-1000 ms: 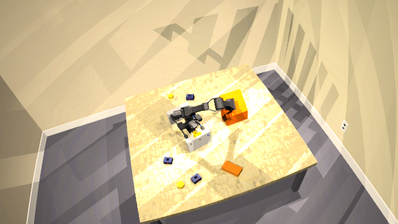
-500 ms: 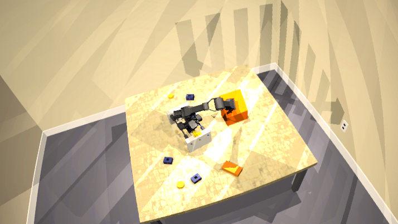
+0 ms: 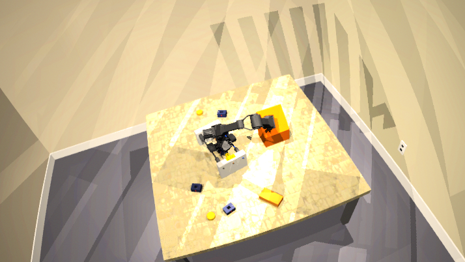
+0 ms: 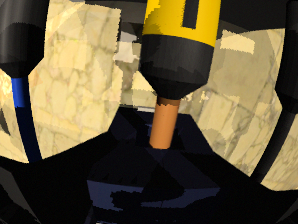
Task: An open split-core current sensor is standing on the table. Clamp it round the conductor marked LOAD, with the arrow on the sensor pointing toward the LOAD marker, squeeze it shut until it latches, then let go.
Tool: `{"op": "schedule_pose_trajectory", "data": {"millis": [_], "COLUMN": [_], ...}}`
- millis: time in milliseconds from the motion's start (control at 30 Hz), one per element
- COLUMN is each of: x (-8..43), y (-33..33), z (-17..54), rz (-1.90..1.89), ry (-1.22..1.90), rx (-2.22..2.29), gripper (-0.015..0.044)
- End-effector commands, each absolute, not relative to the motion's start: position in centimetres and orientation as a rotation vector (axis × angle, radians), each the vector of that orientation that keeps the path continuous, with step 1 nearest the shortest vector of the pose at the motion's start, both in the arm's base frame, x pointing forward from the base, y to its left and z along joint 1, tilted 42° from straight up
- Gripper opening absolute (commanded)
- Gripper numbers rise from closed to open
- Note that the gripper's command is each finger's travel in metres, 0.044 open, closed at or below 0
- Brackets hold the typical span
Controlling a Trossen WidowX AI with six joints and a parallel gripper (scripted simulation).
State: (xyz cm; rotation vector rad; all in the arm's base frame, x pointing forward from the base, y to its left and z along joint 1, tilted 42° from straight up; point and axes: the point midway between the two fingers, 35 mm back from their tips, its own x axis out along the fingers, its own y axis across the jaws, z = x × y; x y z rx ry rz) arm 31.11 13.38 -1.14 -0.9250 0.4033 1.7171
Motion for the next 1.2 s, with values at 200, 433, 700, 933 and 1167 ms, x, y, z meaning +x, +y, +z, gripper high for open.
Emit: {"op": "schedule_pose_trajectory", "data": {"millis": [200,433,700,933,1167], "x": [31.1,31.1,31.1,31.8,32.6], "y": [13.4,13.4,13.4,11.8,6.9], "z": [-1.1,-1.1,-1.1,0.6,6.8], "rz": [1.719,1.719,1.719,1.727,1.758], "ry": [0.404,0.404,0.404,0.414,0.43], "rx": [-0.926,-0.926,-0.926,-0.926,-0.909], "gripper": [0.0257,0.0336,0.044,0.044,0.044]}}
